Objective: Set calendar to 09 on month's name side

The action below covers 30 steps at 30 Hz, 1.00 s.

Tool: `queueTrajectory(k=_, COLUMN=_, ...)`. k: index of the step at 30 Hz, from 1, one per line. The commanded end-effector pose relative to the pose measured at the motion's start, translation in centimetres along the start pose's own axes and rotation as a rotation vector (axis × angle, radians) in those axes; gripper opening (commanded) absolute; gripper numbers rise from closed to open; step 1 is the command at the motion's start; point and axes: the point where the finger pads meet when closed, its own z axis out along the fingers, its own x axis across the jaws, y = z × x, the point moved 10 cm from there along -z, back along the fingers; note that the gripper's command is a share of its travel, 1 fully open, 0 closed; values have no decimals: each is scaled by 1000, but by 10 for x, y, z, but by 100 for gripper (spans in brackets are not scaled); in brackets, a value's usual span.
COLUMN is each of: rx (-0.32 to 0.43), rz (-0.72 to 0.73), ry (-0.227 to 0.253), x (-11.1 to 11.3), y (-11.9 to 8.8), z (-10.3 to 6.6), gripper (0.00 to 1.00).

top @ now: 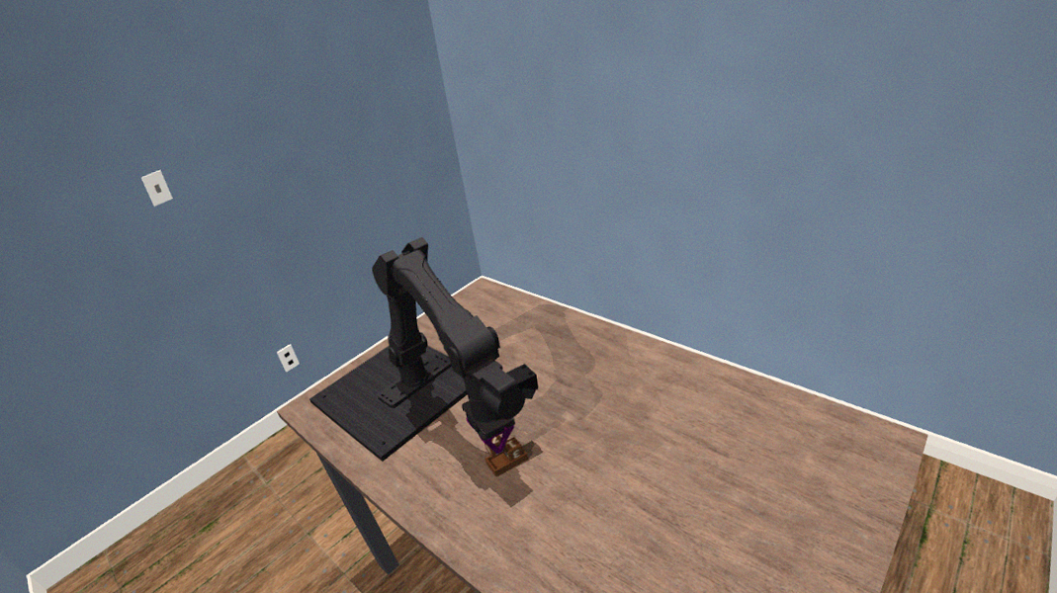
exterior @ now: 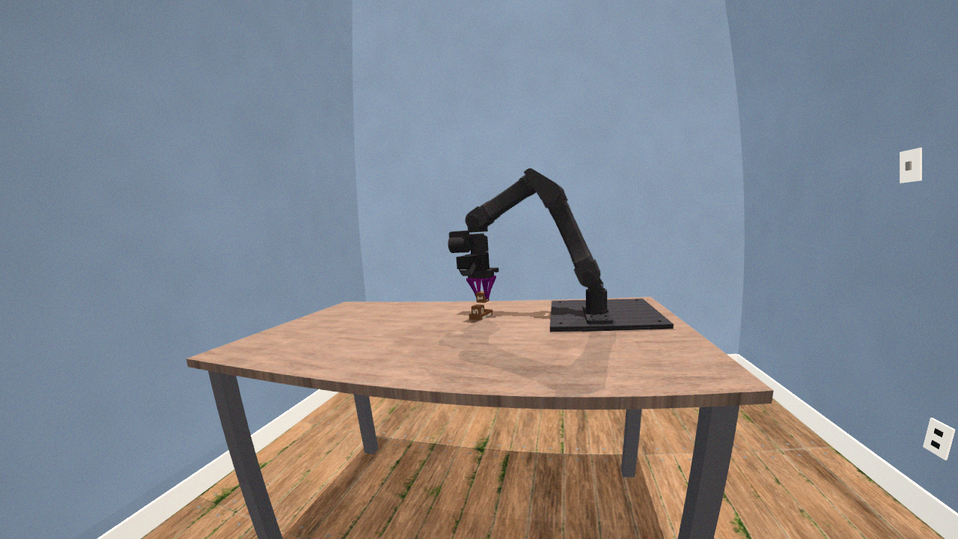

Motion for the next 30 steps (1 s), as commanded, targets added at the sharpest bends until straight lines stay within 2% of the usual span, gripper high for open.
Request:
queueTrajectory(k=1, rx=-11, rz=0, ry=-11, x=-1, y=1, z=-4, gripper=27)
queueTrajectory(k=14, rx=-11, rz=0, ry=-11, x=-1, y=1, z=-2, gripper=27)
queueTrajectory(k=30, rx=-11, rz=0, ry=-11, x=-1, y=1, z=8, gripper=27)
